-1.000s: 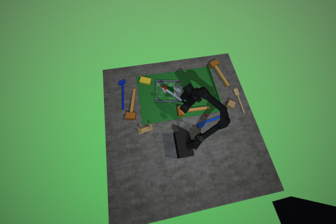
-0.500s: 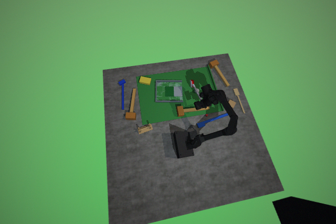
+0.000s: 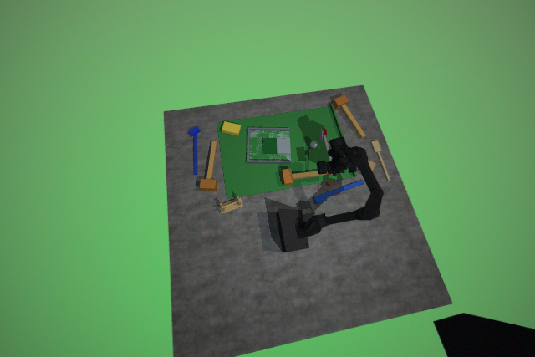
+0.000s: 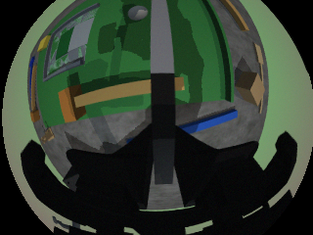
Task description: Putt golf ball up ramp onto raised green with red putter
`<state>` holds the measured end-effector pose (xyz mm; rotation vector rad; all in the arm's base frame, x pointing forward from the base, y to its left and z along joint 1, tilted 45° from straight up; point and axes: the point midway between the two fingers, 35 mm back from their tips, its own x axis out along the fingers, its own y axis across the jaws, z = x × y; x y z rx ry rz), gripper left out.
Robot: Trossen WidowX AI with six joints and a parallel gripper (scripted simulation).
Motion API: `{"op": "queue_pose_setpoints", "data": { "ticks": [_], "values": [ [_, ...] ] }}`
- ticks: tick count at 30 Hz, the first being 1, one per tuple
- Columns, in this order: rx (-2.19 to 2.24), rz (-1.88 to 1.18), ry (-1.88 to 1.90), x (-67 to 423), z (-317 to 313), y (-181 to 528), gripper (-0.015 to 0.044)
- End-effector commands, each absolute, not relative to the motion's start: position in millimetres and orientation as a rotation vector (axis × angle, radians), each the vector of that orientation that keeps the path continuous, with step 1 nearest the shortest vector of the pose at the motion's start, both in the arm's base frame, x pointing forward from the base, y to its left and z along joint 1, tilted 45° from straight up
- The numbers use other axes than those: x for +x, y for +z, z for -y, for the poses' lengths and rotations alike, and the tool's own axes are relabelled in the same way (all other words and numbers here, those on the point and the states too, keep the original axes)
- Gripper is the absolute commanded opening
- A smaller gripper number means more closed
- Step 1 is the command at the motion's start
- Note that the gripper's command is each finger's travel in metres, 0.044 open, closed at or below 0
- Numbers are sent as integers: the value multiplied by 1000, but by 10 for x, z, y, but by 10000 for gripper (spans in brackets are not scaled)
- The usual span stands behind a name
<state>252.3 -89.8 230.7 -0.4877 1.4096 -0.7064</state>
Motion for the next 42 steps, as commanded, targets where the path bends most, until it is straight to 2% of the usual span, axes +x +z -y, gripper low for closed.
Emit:
{"op": "queue_pose_setpoints", "data": {
  "ticks": [1,26,42],
  "values": [
    [-453,-1415,-759,2527,1010,2192,0],
    [-427,-1429,-782,2521,1247,1931,0],
    [-431,-1418,-785,2464,1439,2098,0]
  ]
}}
